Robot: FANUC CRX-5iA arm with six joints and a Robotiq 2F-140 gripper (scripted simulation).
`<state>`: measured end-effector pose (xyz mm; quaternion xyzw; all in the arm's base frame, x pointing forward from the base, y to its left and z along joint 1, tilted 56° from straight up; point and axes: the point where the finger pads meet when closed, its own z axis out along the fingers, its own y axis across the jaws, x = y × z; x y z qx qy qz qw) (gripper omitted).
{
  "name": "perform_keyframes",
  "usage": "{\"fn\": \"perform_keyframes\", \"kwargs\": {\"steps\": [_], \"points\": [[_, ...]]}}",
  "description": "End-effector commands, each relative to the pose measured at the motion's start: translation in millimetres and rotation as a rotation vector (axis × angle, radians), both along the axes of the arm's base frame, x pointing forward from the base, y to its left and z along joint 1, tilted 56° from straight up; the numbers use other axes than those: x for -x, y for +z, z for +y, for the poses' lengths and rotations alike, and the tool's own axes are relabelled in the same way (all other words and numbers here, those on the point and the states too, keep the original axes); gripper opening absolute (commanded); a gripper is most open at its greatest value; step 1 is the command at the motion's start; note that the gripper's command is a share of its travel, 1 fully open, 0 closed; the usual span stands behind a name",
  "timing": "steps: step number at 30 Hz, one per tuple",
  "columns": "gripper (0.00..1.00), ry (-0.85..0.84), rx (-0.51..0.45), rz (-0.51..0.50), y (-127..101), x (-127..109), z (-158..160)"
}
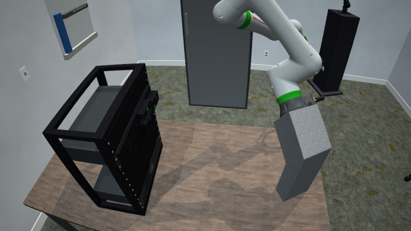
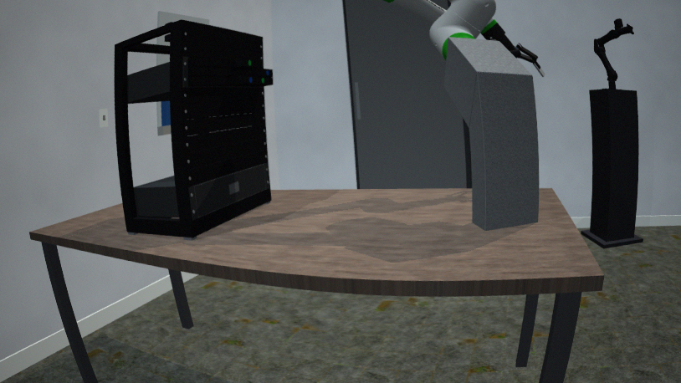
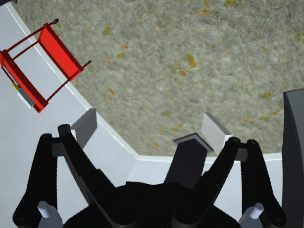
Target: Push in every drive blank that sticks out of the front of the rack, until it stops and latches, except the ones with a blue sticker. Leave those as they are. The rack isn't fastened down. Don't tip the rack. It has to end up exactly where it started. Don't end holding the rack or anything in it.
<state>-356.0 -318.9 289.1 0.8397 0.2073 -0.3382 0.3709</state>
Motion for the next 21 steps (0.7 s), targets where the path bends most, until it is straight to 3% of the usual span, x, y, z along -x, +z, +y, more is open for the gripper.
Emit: {"fn": "perform_keyframes", "kwargs": {"steps": [1,7,9,12,21], "points": [[1.0,0.05,-0.01,-0.083,-28,-25,-21],[1.0,0.121,-0.035,-0.212,-70,-72,-47],[1.0,0.121,-0.035,-0.212,-70,-72,-47],[1.0,0.169,-0.057,-0.299,-95,-107,-60],[1.0,0.268,-0.114,-0.487,-144,-189,-80]]}}
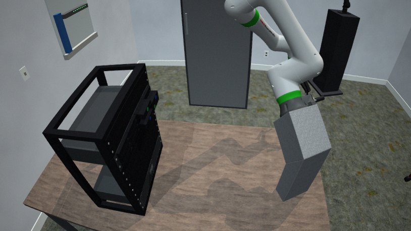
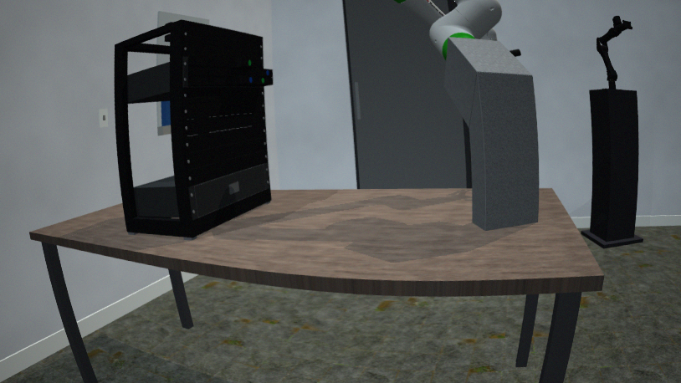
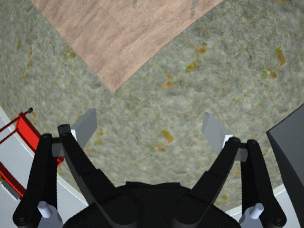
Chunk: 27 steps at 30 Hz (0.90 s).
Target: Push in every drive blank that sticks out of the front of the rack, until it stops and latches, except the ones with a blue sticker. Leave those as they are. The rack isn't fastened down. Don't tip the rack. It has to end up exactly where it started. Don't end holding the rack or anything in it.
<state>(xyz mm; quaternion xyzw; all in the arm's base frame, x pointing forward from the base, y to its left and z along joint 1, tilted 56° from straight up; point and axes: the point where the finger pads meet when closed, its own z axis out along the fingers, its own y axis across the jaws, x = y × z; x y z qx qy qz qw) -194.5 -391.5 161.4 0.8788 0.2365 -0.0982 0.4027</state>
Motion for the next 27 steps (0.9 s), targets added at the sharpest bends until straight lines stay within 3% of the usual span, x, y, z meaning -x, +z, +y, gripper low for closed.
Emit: {"fn": "perform_keyframes", "kwargs": {"steps": [1,3,5,8,15,20,22,27], "points": [[1.0,0.045,-0.026,-0.082,-21,-37,-9],[1.0,0.068,-0.041,-0.124,-31,-57,-11],[1.0,0.068,-0.041,-0.124,-31,-57,-11],[1.0,0.114,-0.076,-0.209,-48,-98,-12],[1.0,0.188,-0.141,-0.351,-72,-168,-7],[1.0,0.24,-0.194,-0.454,-86,-219,2],[1.0,0.24,-0.194,-0.454,-86,-219,2],[1.0,0.299,-0.265,-0.575,-97,-279,18]]}}
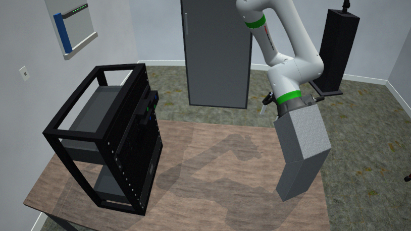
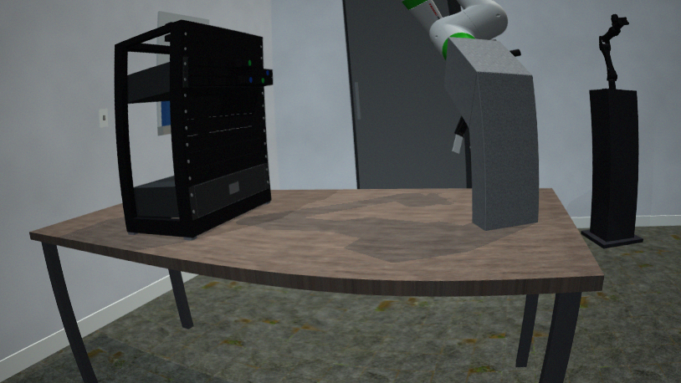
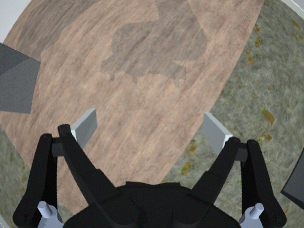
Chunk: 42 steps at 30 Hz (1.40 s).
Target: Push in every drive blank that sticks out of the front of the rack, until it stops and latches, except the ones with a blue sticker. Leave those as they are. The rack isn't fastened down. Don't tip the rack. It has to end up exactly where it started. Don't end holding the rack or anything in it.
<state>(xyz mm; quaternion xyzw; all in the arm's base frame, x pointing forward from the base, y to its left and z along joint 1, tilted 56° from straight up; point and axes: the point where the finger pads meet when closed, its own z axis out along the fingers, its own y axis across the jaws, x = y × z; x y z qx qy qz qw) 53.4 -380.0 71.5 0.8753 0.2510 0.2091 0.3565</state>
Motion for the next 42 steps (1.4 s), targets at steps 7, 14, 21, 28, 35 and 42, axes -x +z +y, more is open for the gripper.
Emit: {"fn": "perform_keyframes", "kwargs": {"steps": [7,14,21,28,35,42], "points": [[1.0,0.104,-0.127,-0.198,-13,-100,33],[1.0,0.162,-0.213,-0.31,-12,-154,61],[1.0,0.227,-0.327,-0.446,-4,-215,100],[1.0,0.277,-0.434,-0.557,7,-262,136],[1.0,0.327,-0.566,-0.682,26,-309,179],[1.0,0.365,-0.716,-0.809,50,-350,225]]}}
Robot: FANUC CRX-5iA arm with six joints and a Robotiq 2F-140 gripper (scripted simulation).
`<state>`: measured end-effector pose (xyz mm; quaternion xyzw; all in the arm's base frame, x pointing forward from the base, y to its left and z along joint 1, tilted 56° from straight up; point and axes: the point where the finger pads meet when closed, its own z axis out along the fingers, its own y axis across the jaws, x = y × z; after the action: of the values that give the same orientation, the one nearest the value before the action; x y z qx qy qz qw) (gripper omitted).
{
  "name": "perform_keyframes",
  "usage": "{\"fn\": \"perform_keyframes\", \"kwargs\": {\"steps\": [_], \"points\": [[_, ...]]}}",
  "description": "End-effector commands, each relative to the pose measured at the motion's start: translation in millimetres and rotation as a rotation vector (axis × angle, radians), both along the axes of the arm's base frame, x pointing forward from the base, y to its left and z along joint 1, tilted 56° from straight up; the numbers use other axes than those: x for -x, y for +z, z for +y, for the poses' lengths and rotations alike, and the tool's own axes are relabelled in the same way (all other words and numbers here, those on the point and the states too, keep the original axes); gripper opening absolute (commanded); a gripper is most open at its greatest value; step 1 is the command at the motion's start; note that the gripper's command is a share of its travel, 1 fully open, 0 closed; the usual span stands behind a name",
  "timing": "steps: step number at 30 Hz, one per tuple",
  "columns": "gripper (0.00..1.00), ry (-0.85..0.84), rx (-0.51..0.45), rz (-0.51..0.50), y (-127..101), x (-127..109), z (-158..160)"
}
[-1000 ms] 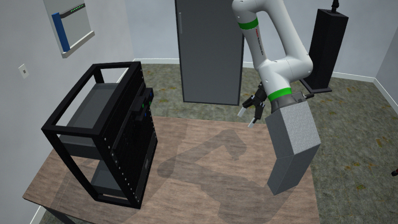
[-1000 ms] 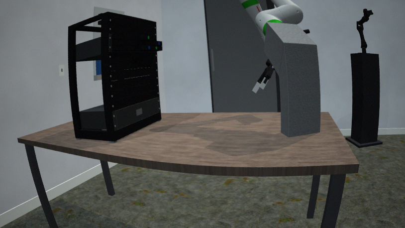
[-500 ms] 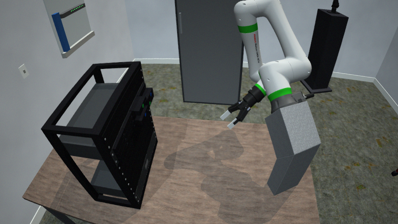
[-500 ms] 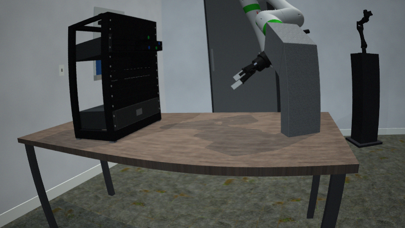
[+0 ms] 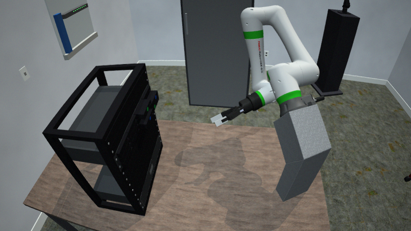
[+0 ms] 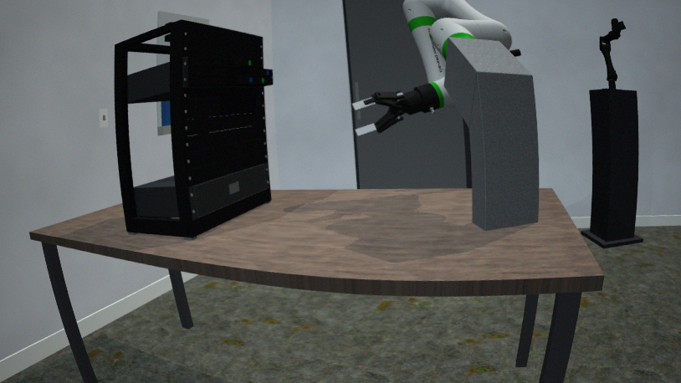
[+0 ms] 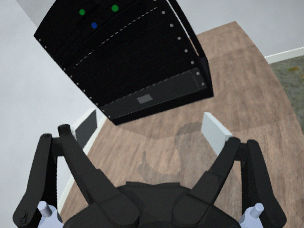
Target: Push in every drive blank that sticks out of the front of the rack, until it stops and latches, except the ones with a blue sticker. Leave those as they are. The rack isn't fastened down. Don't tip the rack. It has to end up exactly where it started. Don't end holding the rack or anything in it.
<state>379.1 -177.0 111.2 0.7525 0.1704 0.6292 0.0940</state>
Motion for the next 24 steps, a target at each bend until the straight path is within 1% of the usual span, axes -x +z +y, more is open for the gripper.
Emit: {"fn": "perform_keyframes", "kwargs": {"steps": [1,2,4,10,16,19,21,24], "points": [[1.0,0.035,-0.094,-0.074,14,-30,28],[1.0,0.042,-0.118,-0.09,18,-35,35],[1.0,0.042,-0.118,-0.09,18,-35,35],[1.0,0.081,-0.256,-0.175,40,-62,70],[1.0,0.107,-0.387,-0.244,59,-83,99],[1.0,0.116,-0.448,-0.273,67,-91,111],[1.0,0.116,-0.448,-0.273,67,-91,111],[1.0,0.123,-0.506,-0.298,74,-98,122]]}}
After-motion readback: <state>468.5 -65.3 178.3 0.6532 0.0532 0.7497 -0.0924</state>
